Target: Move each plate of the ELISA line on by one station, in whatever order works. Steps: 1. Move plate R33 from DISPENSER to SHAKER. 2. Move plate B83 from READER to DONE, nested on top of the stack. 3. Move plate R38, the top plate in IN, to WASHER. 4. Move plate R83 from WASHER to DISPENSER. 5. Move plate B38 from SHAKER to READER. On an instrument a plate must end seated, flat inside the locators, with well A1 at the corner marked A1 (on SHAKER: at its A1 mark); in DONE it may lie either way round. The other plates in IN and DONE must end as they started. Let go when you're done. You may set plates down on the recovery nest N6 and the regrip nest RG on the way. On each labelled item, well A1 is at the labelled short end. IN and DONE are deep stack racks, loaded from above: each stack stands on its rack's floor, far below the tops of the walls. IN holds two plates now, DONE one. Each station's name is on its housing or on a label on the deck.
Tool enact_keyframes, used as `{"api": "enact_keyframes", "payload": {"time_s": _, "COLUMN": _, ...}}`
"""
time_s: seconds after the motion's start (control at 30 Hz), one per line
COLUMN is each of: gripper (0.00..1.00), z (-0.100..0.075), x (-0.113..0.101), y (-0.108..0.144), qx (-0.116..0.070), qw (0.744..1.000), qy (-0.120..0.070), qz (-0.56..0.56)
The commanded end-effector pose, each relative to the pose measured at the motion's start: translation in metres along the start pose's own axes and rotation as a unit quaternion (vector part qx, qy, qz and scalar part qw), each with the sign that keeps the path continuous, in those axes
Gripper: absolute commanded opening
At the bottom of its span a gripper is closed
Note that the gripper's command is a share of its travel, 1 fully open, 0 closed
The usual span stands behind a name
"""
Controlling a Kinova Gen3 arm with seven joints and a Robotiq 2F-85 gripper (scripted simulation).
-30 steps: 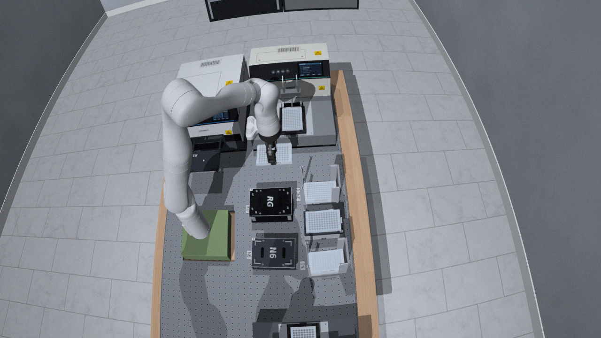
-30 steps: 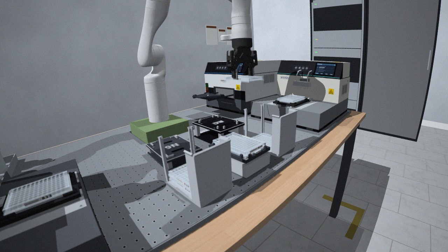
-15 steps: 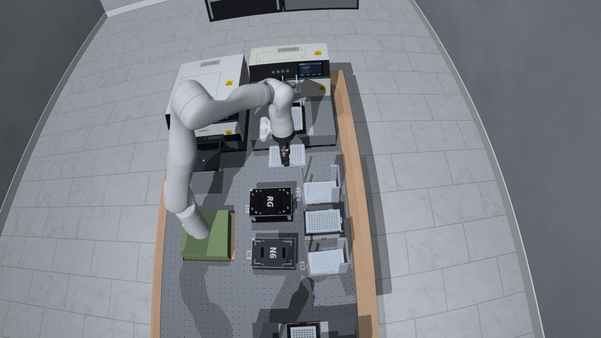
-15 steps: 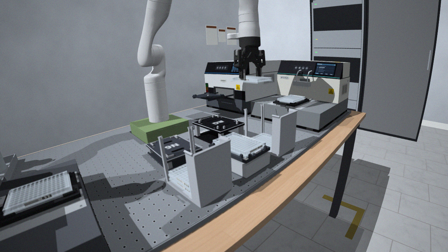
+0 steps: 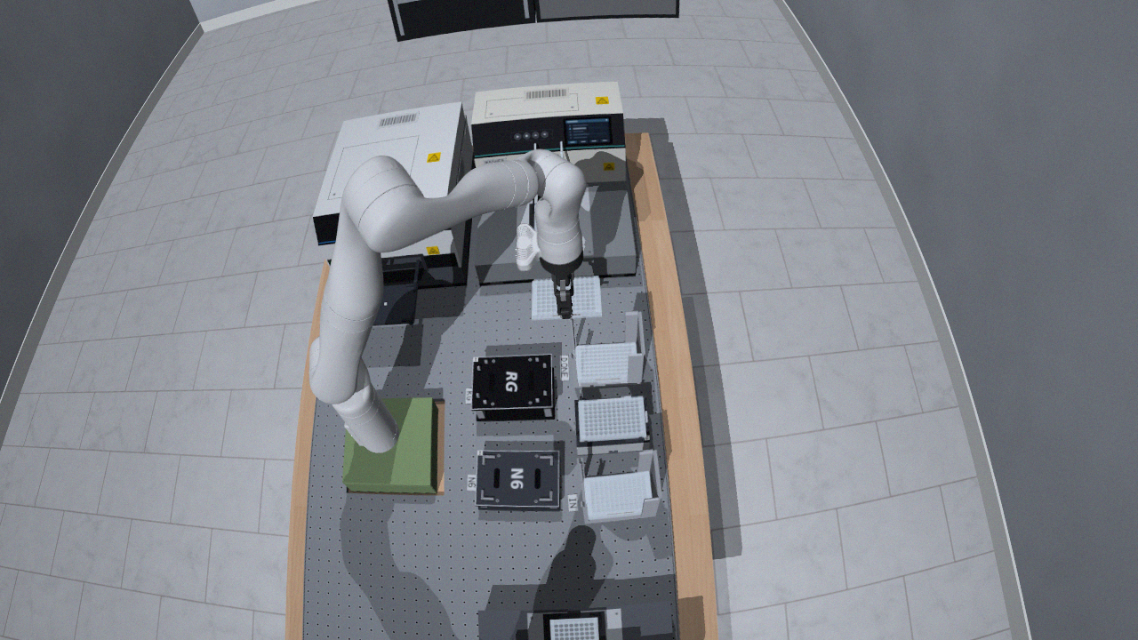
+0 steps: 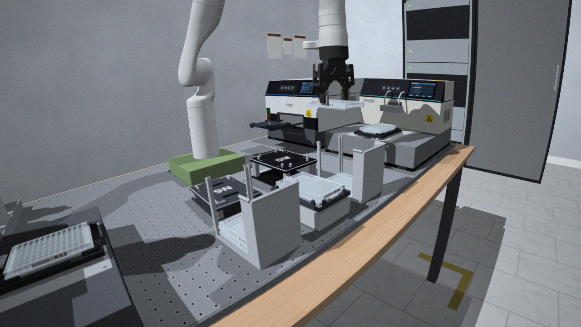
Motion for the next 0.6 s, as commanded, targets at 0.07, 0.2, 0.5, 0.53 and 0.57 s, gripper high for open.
{"api": "enact_keyframes", "payload": {"time_s": 0.07, "gripper": 0.94, "z": 0.002, "x": -0.013, "y": -0.004, "qx": 0.001, "qw": 1.000, "qy": 0.003, "qz": -0.002}}
{"api": "enact_keyframes", "payload": {"time_s": 0.2, "gripper": 0.94, "z": 0.002, "x": -0.027, "y": -0.007, "qx": 0.003, "qw": 1.000, "qy": 0.001, "qz": -0.002}}
{"api": "enact_keyframes", "payload": {"time_s": 0.5, "gripper": 0.94, "z": 0.002, "x": -0.055, "y": -0.019, "qx": 0.003, "qw": 1.000, "qy": 0.002, "qz": -0.002}}
{"api": "enact_keyframes", "payload": {"time_s": 0.53, "gripper": 0.94, "z": 0.002, "x": -0.058, "y": -0.020, "qx": 0.003, "qw": 1.000, "qy": 0.002, "qz": -0.002}}
{"api": "enact_keyframes", "payload": {"time_s": 0.57, "gripper": 0.94, "z": 0.002, "x": -0.058, "y": -0.020, "qx": 0.003, "qw": 1.000, "qy": 0.002, "qz": -0.002}}
Point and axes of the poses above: the point where the finger pads meet when closed, its own z axis out along the fingers, its own y axis across the jaws, x = y × z, the point moved 1 cm from there along -z, back along the fingers, and after that the axes turned 6 degrees about z, right-handed, at the moved point
